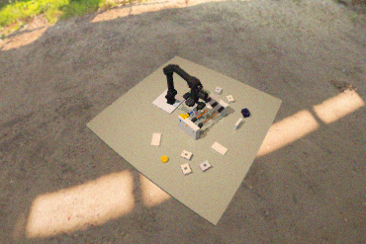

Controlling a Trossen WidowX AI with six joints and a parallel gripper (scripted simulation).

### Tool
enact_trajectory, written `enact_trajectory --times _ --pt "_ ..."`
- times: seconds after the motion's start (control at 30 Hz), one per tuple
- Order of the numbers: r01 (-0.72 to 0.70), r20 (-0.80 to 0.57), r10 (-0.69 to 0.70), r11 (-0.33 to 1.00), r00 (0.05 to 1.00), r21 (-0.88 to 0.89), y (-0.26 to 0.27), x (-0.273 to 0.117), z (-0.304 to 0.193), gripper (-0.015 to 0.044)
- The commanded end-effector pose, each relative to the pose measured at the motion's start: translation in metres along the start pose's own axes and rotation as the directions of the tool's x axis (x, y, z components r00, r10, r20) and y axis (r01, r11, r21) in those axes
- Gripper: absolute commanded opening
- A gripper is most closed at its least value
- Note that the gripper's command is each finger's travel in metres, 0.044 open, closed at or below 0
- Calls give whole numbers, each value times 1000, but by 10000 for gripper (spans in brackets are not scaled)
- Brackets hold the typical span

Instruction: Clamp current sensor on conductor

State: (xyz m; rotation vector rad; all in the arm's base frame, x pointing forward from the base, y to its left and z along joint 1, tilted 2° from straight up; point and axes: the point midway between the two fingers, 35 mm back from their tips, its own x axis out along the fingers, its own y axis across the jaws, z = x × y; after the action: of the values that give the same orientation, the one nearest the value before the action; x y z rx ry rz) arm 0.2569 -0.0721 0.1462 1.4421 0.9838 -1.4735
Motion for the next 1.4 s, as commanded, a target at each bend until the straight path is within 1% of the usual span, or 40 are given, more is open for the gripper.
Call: enact_trajectory --times 0.0,0.23,0.33,0.4,0.63,1.2,1.33,1.37 --pt "3 0 -3 1000 1000 0 -1 0 0 440" --pt "4 0 -4 1000 1000 0 0 2 0 440" --pt "11 -4 -11 1000 1000 1 0 32 -3 440" --pt "14 -5 -14 1000 1000 1 -1 41 -4 440" --pt "14 -5 -14 1000 1000 1 -1 44 -4 440" --pt "14 -5 -14 1000 1000 1 -1 70 -4 440" --pt "14 -5 -14 1000 1000 1 -1 71 -4 440" --pt "4 0 -4 1000 1000 0 0 66 -3 433"
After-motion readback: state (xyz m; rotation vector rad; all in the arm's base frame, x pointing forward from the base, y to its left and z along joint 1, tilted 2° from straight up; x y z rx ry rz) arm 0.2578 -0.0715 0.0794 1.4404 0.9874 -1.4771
